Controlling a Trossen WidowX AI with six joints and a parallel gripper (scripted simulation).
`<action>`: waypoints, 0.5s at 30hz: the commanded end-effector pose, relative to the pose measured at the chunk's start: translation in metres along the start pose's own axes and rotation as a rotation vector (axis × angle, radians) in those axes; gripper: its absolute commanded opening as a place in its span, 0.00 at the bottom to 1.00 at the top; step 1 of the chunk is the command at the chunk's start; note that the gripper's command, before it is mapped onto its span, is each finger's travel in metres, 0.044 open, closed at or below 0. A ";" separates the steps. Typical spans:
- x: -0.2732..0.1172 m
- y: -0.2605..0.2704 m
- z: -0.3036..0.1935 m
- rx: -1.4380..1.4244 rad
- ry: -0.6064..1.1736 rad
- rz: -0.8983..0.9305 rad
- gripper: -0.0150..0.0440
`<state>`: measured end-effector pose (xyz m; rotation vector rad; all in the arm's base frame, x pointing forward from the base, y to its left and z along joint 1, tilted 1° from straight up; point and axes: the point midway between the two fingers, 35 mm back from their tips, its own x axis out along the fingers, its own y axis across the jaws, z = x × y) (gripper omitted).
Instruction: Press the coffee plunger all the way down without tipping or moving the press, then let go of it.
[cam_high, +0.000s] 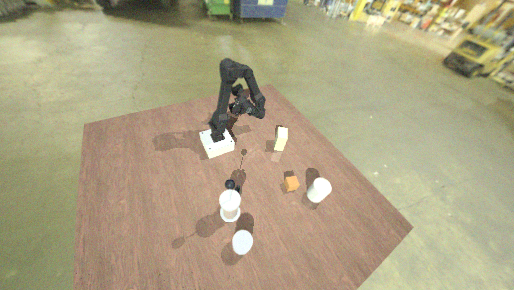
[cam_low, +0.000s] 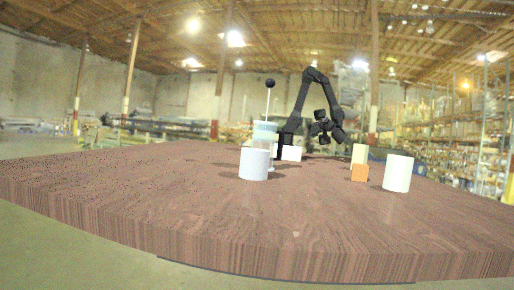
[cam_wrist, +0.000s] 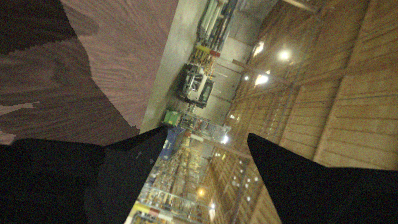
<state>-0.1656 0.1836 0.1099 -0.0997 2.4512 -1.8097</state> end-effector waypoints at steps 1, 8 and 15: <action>-0.001 0.000 -0.001 -0.011 0.002 0.004 0.98; -0.040 0.012 -0.021 -0.351 0.035 0.174 1.00; -0.099 0.028 -0.037 -0.704 -0.004 0.458 1.00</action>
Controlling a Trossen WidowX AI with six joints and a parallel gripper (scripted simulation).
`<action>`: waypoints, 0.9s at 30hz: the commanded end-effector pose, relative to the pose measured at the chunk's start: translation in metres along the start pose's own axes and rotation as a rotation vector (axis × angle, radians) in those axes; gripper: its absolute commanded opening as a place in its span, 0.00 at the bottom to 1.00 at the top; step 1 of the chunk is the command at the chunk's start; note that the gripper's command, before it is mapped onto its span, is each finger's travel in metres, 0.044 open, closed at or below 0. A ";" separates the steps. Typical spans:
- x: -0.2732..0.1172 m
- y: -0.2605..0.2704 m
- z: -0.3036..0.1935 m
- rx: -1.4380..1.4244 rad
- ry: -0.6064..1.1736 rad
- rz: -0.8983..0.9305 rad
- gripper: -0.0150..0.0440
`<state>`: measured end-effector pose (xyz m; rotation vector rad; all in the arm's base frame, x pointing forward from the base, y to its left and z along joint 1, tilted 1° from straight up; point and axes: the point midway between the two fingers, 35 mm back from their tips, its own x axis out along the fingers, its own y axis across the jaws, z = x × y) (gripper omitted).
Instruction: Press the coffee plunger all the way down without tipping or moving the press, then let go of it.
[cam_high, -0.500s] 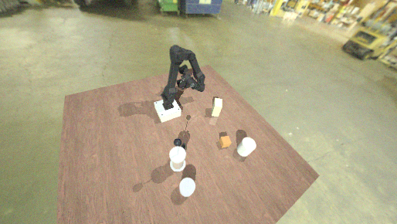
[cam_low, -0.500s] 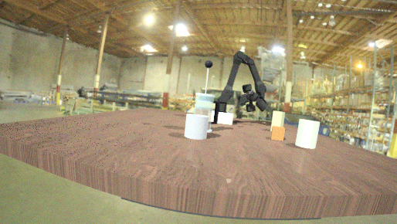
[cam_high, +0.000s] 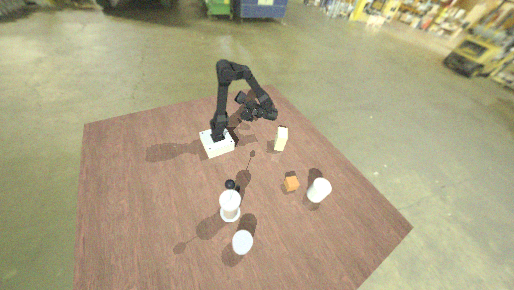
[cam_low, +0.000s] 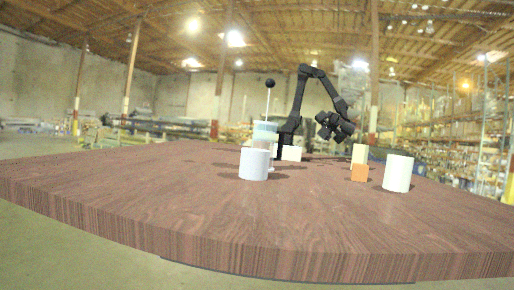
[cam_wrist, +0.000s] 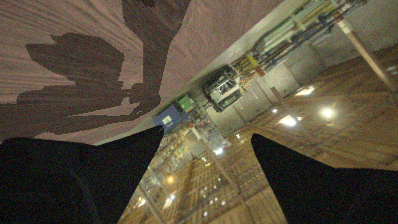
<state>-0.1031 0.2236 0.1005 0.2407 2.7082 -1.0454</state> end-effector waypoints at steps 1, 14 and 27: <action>-0.036 0.024 -0.002 -0.246 -0.054 0.186 1.00; -0.187 0.062 0.000 -0.754 -0.388 0.757 1.00; -0.360 0.007 0.040 -0.879 -1.131 1.153 1.00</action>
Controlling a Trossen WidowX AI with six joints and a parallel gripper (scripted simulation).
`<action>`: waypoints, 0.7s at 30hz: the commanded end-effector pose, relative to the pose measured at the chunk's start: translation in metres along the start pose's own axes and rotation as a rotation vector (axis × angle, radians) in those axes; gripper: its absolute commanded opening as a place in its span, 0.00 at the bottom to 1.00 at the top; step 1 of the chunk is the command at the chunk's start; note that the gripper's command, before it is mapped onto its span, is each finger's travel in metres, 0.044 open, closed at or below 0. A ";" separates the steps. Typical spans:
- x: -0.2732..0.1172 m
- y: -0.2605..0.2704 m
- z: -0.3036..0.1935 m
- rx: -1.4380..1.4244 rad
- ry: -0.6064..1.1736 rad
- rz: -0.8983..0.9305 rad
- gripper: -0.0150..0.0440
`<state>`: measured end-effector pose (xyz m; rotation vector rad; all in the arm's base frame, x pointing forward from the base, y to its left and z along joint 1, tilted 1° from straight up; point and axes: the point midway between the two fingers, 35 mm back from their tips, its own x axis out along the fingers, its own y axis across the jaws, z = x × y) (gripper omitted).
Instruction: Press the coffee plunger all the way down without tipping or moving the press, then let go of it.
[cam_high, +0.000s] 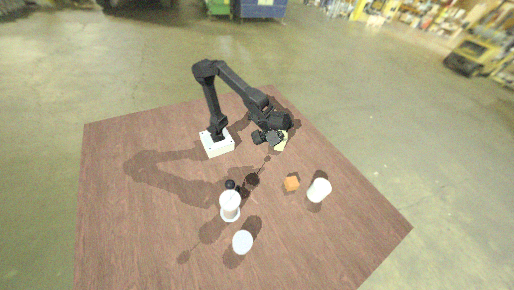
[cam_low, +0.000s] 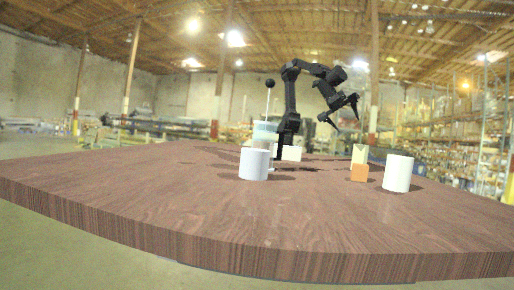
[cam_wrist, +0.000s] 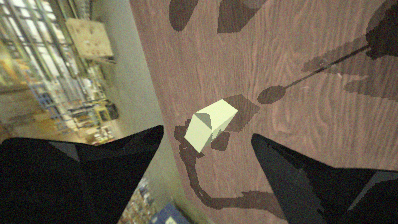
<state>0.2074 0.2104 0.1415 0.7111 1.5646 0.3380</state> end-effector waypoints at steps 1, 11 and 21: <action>-0.047 -0.004 0.053 -0.144 -0.270 -0.001 1.00; -0.179 -0.042 0.130 -0.317 -0.814 -0.227 1.00; -0.304 -0.087 0.143 -0.368 -1.162 -0.606 1.00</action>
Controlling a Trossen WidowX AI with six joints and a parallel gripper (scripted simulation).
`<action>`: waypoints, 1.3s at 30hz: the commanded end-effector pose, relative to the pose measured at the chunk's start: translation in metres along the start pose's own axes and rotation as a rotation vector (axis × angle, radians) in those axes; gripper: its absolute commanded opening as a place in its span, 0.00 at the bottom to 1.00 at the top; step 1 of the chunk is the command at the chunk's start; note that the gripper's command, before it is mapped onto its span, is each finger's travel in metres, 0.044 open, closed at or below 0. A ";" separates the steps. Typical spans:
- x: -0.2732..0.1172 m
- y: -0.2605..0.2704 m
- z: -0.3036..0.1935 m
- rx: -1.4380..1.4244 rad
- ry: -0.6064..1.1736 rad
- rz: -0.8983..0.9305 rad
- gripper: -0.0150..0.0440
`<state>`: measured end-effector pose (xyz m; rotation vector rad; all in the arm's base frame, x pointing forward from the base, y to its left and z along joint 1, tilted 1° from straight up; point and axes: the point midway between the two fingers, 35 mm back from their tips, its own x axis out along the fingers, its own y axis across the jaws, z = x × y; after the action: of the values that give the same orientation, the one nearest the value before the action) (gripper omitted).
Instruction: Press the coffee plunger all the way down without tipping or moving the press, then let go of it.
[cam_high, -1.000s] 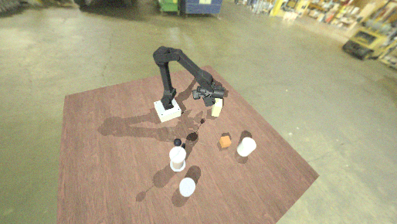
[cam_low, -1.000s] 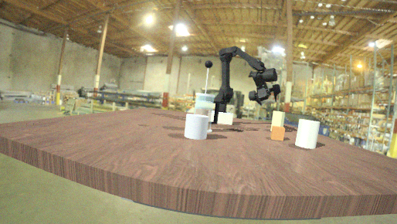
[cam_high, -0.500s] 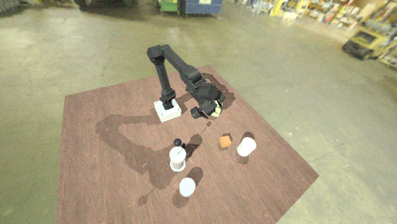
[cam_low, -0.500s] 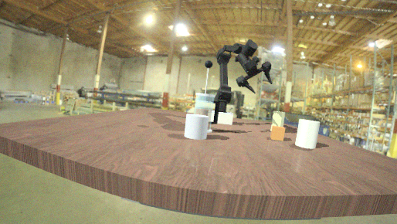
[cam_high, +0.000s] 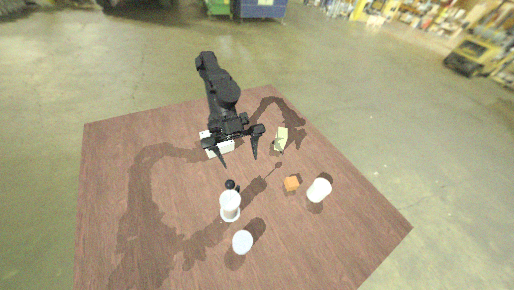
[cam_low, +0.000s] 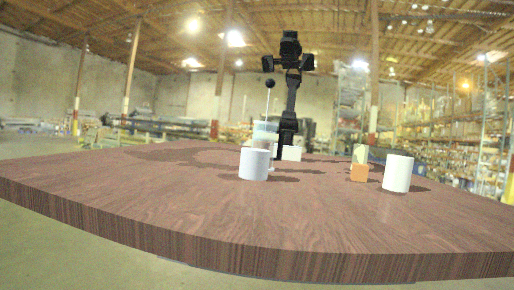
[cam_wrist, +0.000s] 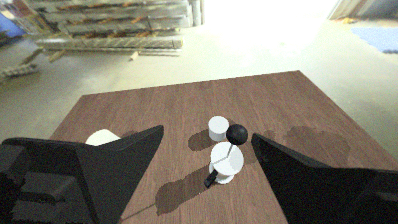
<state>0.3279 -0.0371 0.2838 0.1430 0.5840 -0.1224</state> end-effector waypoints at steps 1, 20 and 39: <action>-0.016 -0.033 0.021 -0.059 -0.086 -0.127 1.00; 0.021 -0.040 -0.026 -0.059 -0.087 -0.128 1.00; 0.052 -0.044 -0.024 -0.059 -0.089 -0.128 1.00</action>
<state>0.3457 -0.0780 0.2356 0.0461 0.5039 -0.2331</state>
